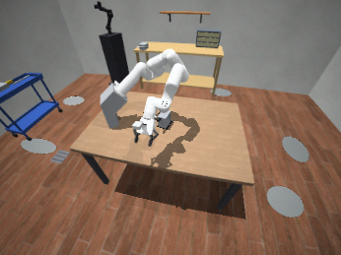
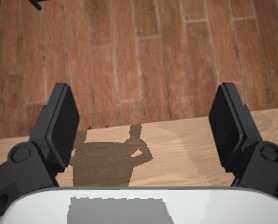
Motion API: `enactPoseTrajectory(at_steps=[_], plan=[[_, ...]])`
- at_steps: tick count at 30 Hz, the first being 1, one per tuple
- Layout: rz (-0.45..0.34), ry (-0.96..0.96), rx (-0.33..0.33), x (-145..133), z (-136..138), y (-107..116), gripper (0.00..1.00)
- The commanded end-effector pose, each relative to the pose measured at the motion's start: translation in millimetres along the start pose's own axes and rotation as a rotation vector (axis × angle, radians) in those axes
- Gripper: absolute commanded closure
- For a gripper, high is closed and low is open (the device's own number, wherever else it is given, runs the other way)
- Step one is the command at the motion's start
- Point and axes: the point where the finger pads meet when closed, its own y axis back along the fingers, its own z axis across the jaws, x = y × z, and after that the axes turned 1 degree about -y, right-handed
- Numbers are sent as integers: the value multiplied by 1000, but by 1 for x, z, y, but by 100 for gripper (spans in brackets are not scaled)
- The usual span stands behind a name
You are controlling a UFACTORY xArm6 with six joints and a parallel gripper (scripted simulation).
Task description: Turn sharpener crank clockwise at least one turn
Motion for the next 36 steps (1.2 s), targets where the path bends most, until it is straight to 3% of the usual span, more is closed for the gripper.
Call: enactPoseTrajectory(at_steps=[1,21,26,31,32,34,35,36], plan=[[2,-1,1,1,-1,0,0],[-8,-2,17,0,-5,4,0],[-105,-13,117,-17,-33,33,0],[-144,-17,141,-25,-40,44,0],[-190,-22,164,-35,-46,55,0],[-190,-22,164,-35,-46,55,0],[-244,-27,182,-47,-51,68,0],[-244,-27,182,-47,-51,68,0]])
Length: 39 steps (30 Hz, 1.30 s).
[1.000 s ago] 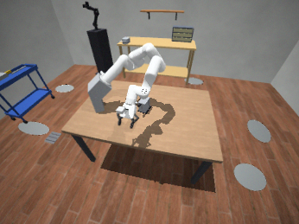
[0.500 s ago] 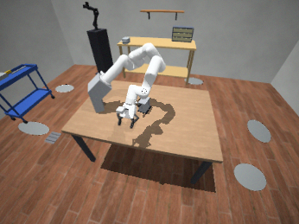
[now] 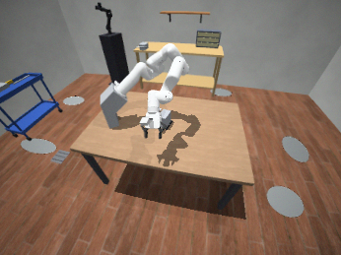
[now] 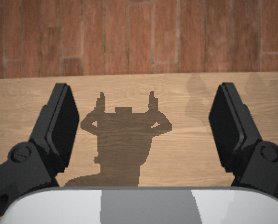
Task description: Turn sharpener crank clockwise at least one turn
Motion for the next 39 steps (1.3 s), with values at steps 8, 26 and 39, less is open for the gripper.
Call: enactPoseTrajectory(at_steps=[8,26,39], plan=[[-219,-35,42,-51,-19,40,0],[-586,-110,-95,-163,16,120,0],[-739,-152,-265,-215,63,169,0]])
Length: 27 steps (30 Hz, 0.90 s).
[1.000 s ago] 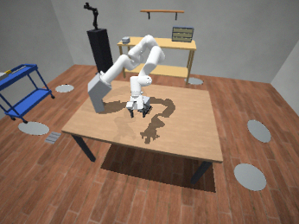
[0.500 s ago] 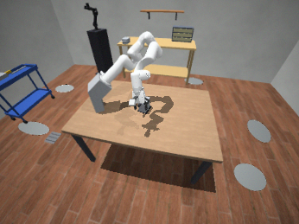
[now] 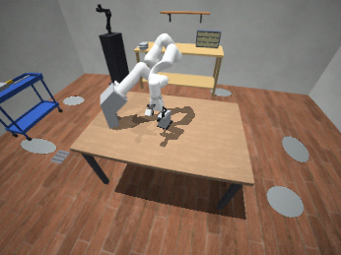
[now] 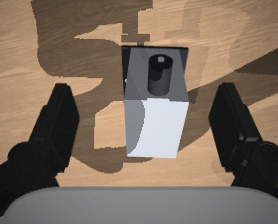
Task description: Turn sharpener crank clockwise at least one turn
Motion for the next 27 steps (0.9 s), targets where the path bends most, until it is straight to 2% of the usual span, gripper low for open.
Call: enactPoseTrajectory(at_steps=[1,6,7,27], plan=[[-34,-19,-39,-17,14,5,0],[-34,-19,-39,-17,14,5,0],[-34,-19,-39,-17,14,5,100],[-34,-19,-39,-17,14,5,100]])
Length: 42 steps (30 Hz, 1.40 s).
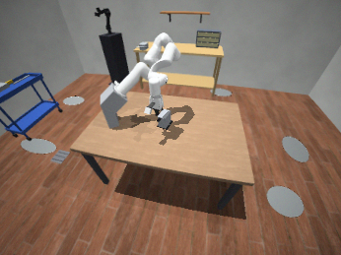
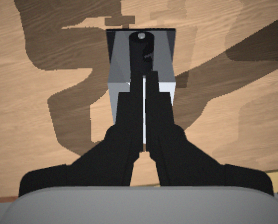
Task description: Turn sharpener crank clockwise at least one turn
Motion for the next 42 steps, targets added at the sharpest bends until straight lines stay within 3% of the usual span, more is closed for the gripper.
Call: enactPoseTrajectory(at_steps=[1,24,25,42], plan=[[1,1,1,0,-1,1,100],[1,1,1,0,-1,1,100],[1,1,1,0,-1,1,46],[1,1,1,0,-1,1,46]])
